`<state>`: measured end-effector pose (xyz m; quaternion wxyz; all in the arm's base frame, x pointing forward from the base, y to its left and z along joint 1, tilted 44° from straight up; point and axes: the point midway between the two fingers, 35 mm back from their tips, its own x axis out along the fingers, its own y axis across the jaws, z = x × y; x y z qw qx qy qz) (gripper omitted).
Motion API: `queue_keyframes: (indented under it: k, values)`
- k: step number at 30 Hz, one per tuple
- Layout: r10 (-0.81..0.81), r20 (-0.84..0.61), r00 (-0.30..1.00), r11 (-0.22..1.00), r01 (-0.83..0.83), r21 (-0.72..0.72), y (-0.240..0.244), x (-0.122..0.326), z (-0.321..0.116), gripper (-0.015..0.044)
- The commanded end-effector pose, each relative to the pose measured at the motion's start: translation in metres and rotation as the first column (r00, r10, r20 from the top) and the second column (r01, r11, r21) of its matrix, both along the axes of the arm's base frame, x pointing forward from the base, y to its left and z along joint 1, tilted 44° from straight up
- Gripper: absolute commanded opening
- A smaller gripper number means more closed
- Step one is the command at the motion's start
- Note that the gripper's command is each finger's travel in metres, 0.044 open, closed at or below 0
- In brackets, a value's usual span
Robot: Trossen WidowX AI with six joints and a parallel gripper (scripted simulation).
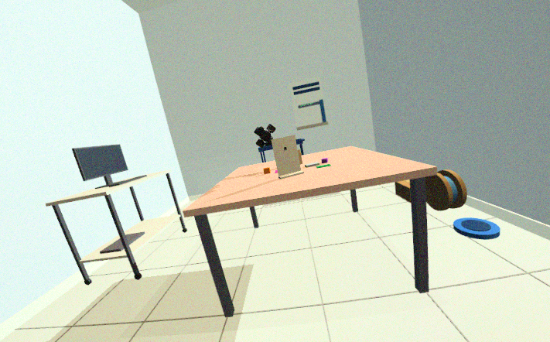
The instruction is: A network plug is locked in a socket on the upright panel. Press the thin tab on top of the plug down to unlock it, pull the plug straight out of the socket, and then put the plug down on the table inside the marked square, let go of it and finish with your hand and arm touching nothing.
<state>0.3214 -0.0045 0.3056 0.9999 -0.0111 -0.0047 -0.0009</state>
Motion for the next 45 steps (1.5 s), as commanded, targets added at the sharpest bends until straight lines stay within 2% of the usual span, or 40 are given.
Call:
queue_keyframes:
  k: [1,9,10,18,26,34,45]
  values:
    - [0.002,-0.003,1.0,1.0,-0.002,0.004,0.0,0.0,-0.001,0.0374]
    - [0.082,-0.147,0.986,0.98,-0.052,0.194,-0.011,0.0,-0.044,0.0164]
    - [0.093,-0.165,0.982,0.973,-0.055,0.224,-0.012,-0.001,-0.049,0.0156]
    - [0.191,-0.291,0.938,0.88,-0.032,0.475,-0.021,-0.012,-0.092,0.0156]
    - [0.297,-0.362,0.884,0.703,0.054,0.709,-0.027,-0.03,-0.125,0.0156]
    - [0.306,-0.365,0.879,0.684,0.064,0.727,-0.028,-0.029,-0.127,0.0156]
    - [0.306,-0.365,0.879,0.684,0.063,0.727,-0.024,0.008,-0.133,0.0156]
